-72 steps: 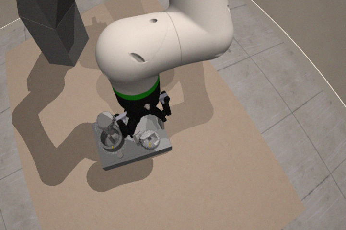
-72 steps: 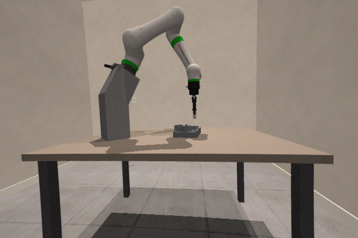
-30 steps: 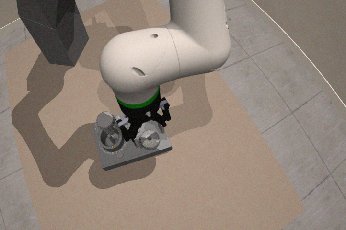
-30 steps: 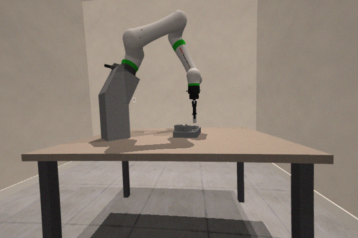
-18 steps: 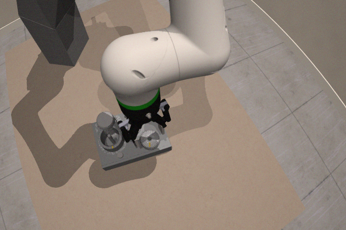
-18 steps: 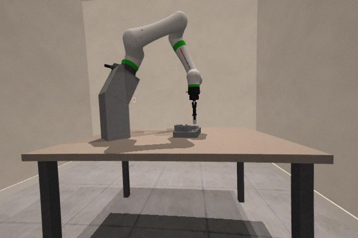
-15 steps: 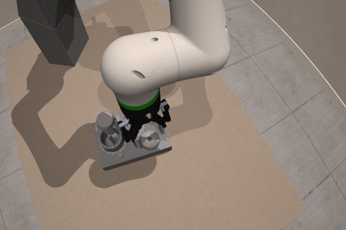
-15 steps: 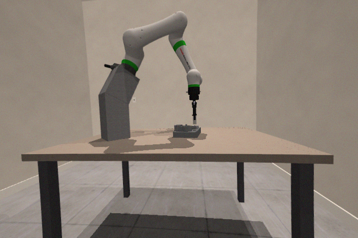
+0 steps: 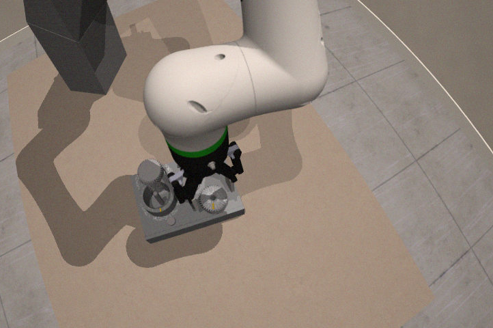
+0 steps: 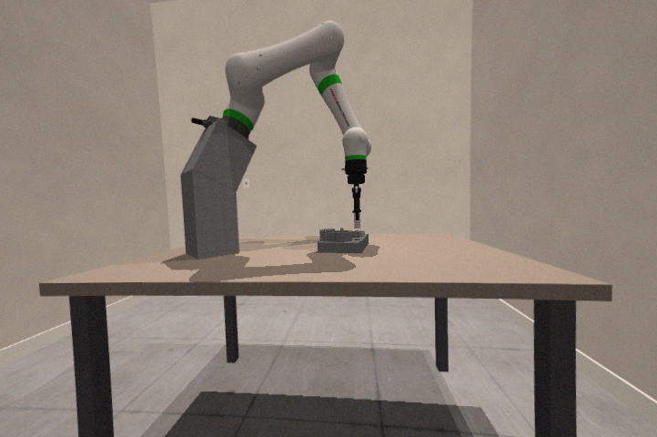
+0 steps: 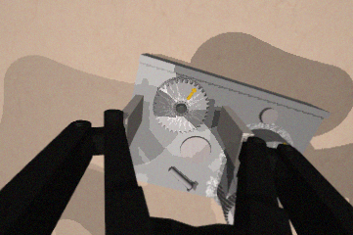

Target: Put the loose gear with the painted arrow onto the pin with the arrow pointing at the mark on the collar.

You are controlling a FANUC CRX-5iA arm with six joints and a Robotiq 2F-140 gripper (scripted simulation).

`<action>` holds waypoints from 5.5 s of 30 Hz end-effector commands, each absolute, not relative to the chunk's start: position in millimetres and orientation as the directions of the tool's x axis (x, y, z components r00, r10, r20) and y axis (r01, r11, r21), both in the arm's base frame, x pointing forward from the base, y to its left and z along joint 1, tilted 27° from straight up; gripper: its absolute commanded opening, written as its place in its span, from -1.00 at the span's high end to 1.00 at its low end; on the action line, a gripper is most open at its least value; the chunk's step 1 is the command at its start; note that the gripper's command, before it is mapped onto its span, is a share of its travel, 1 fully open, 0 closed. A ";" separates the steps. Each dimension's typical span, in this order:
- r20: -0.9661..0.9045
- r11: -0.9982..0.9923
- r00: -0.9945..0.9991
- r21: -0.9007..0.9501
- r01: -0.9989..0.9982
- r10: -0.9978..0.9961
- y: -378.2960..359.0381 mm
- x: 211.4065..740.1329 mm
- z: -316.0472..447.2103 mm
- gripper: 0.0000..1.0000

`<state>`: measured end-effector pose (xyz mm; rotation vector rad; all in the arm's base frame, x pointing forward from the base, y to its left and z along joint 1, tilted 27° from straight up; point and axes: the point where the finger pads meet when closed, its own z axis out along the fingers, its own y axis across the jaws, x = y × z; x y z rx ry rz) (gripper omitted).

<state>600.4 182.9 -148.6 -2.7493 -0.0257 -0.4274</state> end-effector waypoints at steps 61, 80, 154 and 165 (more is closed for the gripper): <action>0.297 -0.936 0.954 -0.344 0.072 -0.036 182.8 600.5 -148.5 -0.06; 0.297 -0.936 0.954 -0.344 0.072 -0.036 184.8 602.3 -153.6 -0.06; 0.297 -0.936 0.954 -0.344 0.072 -0.036 195.1 611.1 -180.1 -0.06; 0.297 -0.936 0.954 -0.344 0.072 -0.036 195.1 611.1 -180.1 1.00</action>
